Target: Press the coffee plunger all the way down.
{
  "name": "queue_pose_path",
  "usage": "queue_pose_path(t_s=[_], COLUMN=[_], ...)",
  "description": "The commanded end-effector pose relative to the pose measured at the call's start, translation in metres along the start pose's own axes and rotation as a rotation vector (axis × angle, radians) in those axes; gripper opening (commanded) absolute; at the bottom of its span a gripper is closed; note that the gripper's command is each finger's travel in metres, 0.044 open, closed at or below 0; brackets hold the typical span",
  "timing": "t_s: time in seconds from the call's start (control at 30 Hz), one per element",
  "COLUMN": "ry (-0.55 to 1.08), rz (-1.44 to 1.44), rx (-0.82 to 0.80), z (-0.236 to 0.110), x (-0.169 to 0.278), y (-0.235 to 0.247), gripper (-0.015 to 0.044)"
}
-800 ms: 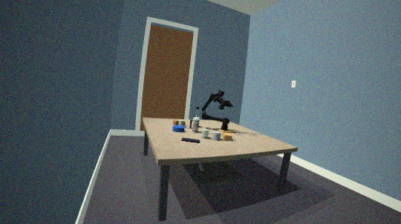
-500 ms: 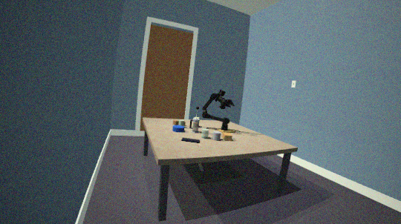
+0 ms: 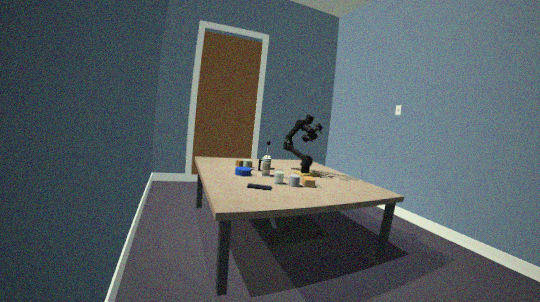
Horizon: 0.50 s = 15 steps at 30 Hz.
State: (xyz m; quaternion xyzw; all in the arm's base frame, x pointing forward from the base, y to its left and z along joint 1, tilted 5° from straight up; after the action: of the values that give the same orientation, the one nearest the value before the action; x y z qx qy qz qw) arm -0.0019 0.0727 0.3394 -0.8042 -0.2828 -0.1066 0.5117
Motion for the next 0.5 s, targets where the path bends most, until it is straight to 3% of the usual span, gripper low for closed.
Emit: queue_pose_path(t_s=[0.0,0.2,0.47], ry=[0.274,0.555,0.893], rz=[0.536,0.998,1.506], rx=[-0.099,-0.11,0.01], z=[0.022,0.037,0.037], x=[0.035,0.077,0.129], y=[-0.011,-0.004,0.021], gripper=[0.044,0.044,0.044])
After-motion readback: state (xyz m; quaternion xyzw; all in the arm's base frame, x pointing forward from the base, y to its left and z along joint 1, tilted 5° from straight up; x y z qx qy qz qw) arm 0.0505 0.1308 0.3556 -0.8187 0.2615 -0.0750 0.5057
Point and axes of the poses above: the point midway between the two fingers, 35 mm back from their tips, its own z axis out along the fingers, its own y axis across the jaws, x = y × z, the point moved 4 cm from there along -z, back along the fingers, and after that the axes turned 8 degrees about z, right-handed, at the moved point
